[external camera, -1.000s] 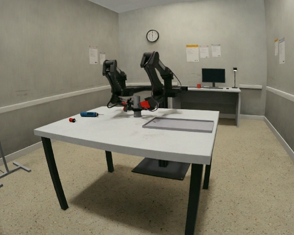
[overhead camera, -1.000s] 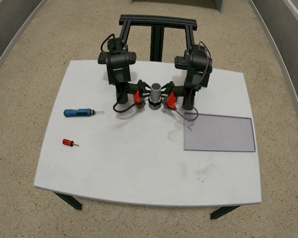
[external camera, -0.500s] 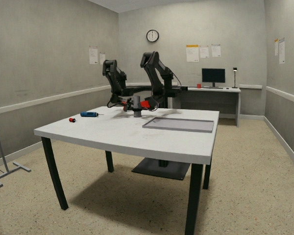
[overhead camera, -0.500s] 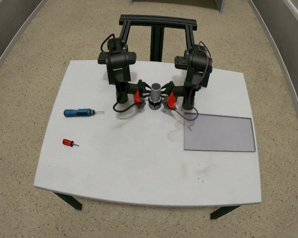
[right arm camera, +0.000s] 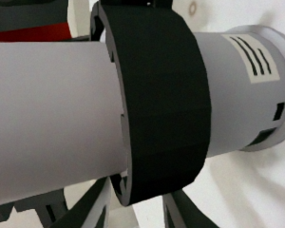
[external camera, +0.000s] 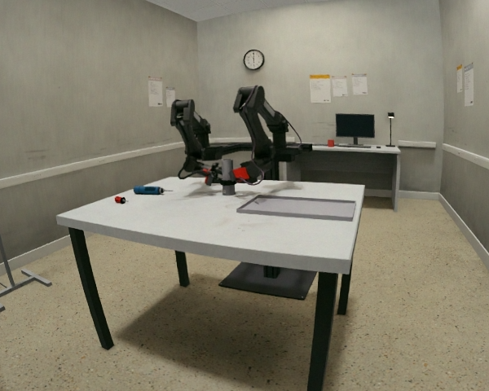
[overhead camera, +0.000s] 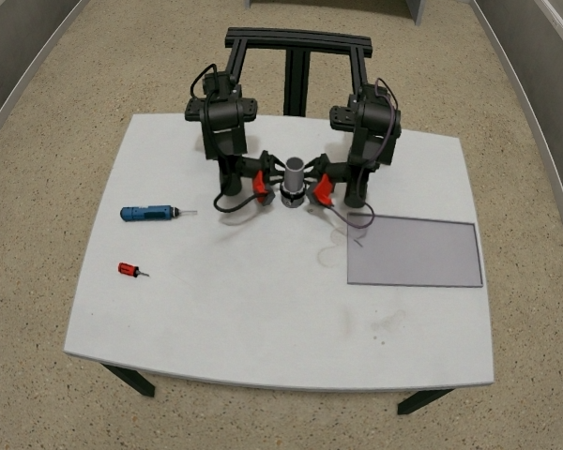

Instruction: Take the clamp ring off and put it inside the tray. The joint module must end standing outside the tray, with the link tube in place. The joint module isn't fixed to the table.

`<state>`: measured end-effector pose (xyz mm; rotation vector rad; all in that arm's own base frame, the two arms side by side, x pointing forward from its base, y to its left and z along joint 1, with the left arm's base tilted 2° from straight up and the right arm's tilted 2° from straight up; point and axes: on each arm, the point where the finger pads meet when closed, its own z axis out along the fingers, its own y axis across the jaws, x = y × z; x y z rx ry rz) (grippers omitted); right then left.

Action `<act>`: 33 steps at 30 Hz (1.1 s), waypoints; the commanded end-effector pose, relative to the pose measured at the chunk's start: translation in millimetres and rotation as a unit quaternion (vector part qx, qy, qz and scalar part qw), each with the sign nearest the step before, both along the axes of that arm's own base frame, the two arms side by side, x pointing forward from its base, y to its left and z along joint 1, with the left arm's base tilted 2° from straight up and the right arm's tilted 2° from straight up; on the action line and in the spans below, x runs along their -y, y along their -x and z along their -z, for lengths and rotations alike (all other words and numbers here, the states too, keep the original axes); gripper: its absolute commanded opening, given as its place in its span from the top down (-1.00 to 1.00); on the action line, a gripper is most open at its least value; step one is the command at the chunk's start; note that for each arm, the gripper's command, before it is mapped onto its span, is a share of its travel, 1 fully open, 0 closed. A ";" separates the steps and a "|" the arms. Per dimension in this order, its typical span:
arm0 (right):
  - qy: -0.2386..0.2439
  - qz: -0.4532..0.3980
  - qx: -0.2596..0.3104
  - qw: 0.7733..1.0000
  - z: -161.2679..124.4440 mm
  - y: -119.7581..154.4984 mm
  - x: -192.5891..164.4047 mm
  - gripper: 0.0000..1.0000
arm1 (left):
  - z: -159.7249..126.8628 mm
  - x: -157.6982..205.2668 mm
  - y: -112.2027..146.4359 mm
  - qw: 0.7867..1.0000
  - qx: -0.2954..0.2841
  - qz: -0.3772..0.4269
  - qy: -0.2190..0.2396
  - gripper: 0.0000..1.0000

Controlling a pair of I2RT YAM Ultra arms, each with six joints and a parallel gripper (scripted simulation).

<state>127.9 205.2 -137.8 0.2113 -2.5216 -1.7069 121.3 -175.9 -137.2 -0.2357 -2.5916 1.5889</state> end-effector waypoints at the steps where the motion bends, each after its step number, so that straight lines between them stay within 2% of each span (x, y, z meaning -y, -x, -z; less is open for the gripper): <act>1: -0.007 -0.011 -0.008 1.000 -5.6 15.1 -0.6 0.40 | -6.1 2.3 13.6 1.000 -0.009 0.005 0.013 0.40; 33: -0.009 -0.014 -0.006 1.000 -6.0 16.5 -0.9 0.40 | -7.9 3.1 12.6 1.000 -0.003 0.008 0.017 0.40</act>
